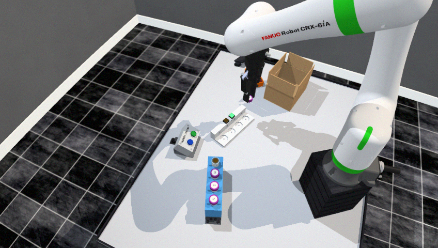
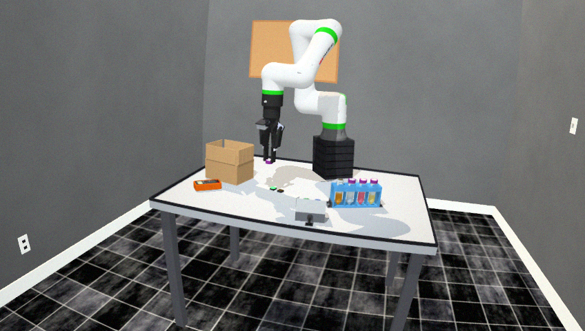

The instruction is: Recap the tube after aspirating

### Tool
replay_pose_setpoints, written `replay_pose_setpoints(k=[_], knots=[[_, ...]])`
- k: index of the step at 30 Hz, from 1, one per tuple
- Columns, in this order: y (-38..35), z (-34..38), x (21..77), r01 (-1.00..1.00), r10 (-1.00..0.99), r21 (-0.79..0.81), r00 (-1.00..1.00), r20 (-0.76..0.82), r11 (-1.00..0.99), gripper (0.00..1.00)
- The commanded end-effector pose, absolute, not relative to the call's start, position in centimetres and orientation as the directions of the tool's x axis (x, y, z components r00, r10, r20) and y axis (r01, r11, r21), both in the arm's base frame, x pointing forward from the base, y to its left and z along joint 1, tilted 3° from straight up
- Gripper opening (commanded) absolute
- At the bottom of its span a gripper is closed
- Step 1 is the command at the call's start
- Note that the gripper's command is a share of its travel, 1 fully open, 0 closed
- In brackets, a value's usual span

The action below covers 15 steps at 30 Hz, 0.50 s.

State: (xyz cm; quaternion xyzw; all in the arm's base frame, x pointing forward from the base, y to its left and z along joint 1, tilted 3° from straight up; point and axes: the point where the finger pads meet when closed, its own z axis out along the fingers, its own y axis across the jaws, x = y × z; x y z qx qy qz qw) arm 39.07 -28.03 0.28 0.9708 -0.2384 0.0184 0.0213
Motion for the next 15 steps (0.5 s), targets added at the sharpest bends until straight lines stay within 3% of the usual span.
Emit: replay_pose_setpoints(k=[1,15], knots=[[-25.6,0.3,39.6,-0.666,-0.664,0.020,0.745,0.054,-0.746,0.30],[-18.3,-0.1,41.1,-0.730,-0.728,0.015,0.683,0.055,-0.683,0.30]])
